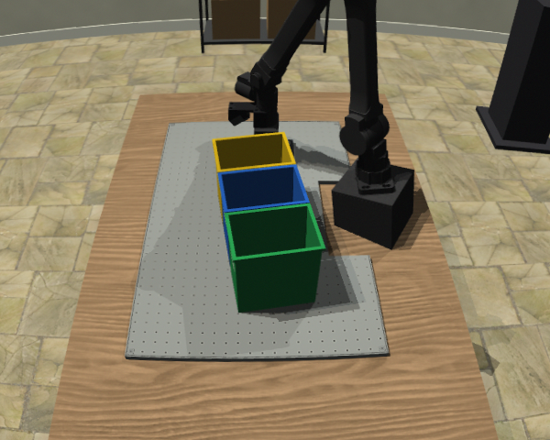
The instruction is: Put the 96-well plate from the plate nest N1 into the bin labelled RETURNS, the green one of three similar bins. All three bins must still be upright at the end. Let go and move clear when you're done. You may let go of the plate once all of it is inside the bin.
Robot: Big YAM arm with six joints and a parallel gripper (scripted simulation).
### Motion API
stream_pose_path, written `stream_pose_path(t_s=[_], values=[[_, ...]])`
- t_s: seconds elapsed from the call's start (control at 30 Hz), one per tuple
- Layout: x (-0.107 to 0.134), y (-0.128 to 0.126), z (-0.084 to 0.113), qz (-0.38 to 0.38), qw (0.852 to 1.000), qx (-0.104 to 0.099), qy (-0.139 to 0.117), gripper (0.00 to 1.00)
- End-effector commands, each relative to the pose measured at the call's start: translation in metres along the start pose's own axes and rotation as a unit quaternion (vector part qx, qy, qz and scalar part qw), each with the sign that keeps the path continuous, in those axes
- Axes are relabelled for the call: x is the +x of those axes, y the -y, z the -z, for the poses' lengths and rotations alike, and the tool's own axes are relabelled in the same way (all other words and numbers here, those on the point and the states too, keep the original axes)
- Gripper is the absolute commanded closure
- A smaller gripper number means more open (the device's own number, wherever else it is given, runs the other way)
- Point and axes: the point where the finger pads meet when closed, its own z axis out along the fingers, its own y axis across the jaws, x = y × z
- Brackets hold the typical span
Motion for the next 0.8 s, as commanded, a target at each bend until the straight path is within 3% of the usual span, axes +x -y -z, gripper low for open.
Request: stream_pose_path(t_s=[0.0,0.63,0.67,0.77], values=[[-0.0018,-0.0033,-0.0052,-0.001,1.0,0.0,-0.002,0.0],[-0.0018,-0.0033,-0.0052,-0.001,1.0,0.0,-0.002,0.0],[-0.0018,-0.0033,-0.0052,-0.001,1.0,0.0,-0.002,1.0],[-0.0072,0.0055,0.0031,0.0,1.0,0.007,0.007,1.0]])
